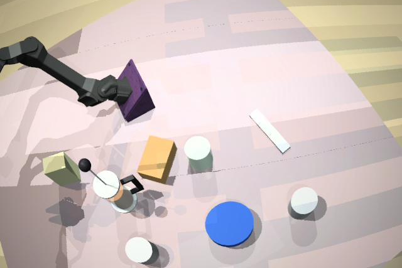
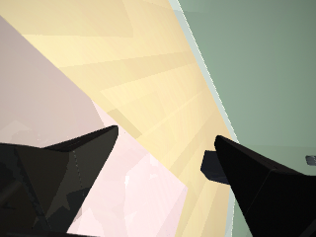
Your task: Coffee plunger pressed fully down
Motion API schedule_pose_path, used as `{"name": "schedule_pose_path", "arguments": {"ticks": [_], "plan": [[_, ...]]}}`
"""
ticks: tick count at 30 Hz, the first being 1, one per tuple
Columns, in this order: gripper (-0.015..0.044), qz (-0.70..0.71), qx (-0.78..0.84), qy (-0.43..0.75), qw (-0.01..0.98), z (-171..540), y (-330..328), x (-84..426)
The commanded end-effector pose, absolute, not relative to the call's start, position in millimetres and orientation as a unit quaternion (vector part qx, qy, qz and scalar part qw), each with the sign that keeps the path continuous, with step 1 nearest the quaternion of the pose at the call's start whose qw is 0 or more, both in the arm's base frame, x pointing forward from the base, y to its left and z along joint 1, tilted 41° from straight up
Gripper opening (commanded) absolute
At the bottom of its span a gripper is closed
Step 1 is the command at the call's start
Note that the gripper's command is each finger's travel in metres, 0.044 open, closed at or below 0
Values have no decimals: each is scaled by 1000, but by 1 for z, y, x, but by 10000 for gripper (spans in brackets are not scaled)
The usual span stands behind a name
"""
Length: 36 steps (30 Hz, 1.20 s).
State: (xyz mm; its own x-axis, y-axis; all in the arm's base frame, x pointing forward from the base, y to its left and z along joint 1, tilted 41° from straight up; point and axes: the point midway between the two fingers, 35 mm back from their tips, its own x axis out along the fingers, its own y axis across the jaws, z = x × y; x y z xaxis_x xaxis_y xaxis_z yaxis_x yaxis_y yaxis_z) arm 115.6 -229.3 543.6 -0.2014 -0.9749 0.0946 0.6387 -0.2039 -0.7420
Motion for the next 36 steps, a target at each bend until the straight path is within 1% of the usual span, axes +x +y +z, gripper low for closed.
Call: {"name": "schedule_pose_path", "arguments": {"ticks": [1,4,9,15,23,32,36], "plan": [[440,-650,-292,277,644,504,-209,178],[440,-615,-289,271,682,484,-192,207],[440,-544,-271,258,751,436,-140,257],[440,-464,-255,238,815,394,-72,281],[440,-372,-258,205,868,347,13,275],[440,-253,-268,135,920,315,94,238],[440,-218,-269,113,931,310,111,226]]}}
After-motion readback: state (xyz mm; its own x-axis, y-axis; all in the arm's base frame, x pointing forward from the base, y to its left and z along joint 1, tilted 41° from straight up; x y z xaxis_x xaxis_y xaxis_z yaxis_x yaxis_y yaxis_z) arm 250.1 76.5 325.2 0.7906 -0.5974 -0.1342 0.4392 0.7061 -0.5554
